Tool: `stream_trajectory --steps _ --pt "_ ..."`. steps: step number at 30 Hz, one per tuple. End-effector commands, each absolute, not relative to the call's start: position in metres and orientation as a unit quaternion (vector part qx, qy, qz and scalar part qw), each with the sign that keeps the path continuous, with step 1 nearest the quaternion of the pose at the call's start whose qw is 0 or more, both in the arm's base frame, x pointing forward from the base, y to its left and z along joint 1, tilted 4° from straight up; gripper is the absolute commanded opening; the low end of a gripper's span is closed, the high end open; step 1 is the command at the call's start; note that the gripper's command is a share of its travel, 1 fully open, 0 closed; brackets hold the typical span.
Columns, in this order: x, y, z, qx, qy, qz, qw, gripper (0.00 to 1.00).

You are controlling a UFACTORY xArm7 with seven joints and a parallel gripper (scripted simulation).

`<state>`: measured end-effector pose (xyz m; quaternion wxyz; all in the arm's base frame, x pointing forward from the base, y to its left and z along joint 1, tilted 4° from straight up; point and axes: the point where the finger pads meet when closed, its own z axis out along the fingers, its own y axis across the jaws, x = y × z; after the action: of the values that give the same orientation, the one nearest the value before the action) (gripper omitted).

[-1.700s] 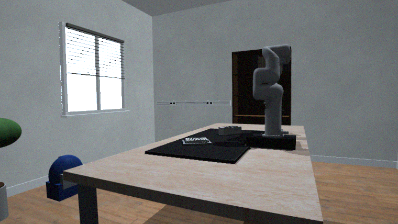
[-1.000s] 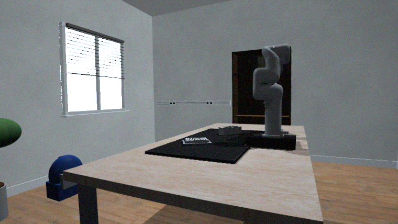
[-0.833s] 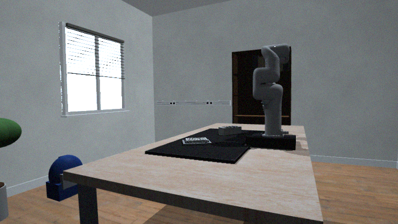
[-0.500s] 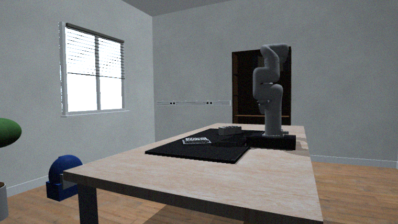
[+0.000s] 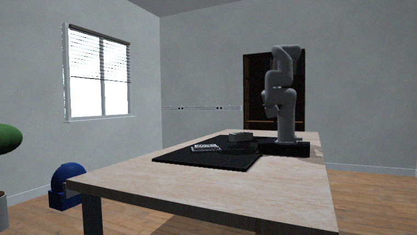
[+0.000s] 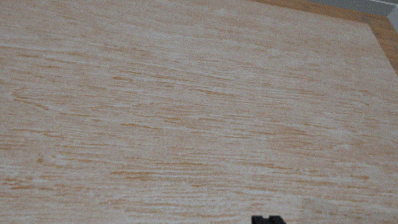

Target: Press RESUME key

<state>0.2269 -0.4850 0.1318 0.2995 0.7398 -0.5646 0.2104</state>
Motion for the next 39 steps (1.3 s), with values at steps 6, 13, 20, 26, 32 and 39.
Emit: stream_trajectory --steps 6,13,20,26,32,39 --pt "0.247 -0.469 0.138 0.764 -0.543 0.191 0.293 0.00" --pt "0.266 -0.448 0.141 0.781 -0.526 0.178 0.286 0.00" --pt "0.277 -0.433 0.141 0.795 -0.513 0.167 0.278 0.00" --pt "0.289 -0.414 0.141 0.810 -0.498 0.155 0.269 0.00" --pt "0.299 -0.397 0.141 0.825 -0.482 0.143 0.258 0.00" --pt "0.308 -0.379 0.140 0.840 -0.465 0.131 0.246 0.00"
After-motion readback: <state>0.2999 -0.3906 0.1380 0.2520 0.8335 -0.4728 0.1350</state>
